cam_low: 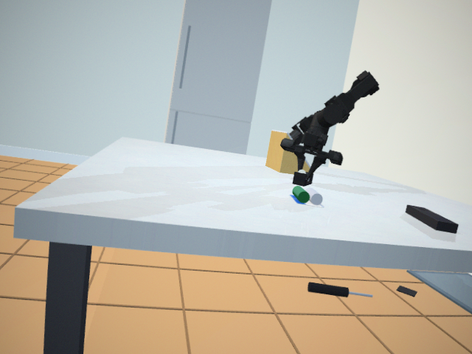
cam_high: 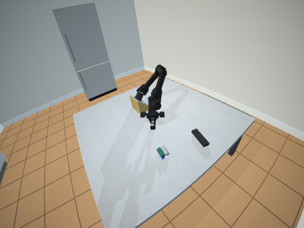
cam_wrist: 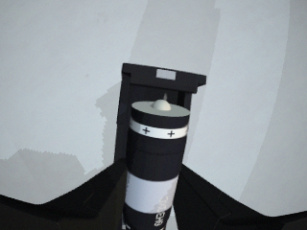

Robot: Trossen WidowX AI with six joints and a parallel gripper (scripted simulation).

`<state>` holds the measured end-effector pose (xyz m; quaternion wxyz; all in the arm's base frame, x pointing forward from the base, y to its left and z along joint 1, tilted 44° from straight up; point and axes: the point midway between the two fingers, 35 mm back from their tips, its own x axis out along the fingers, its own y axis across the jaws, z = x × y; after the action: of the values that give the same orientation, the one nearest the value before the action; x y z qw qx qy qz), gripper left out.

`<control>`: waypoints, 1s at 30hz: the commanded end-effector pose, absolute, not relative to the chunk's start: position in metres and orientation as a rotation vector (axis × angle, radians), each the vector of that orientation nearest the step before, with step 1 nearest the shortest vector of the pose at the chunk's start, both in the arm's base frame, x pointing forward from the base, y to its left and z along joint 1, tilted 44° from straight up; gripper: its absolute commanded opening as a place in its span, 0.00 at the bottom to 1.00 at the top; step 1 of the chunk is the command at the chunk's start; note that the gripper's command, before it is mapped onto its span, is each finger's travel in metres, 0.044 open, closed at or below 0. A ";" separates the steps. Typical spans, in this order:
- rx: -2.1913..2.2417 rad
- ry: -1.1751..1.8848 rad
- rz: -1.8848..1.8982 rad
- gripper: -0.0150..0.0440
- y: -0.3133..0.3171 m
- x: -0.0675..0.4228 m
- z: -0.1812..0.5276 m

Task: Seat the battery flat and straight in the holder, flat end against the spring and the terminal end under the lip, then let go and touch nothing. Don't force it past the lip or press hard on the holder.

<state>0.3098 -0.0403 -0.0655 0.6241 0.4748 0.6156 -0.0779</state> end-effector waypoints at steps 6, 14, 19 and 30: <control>1.103 1.482 -0.147 0.40 -0.036 0.307 -0.069; 1.109 1.521 -0.126 0.40 -0.036 0.308 -0.070; 1.113 1.544 -0.113 0.40 -0.036 0.308 -0.070; 1.121 1.595 -0.085 0.40 -0.036 0.310 -0.069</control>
<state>0.3116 -0.0392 -0.0685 0.5727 0.4729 0.6681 -0.0440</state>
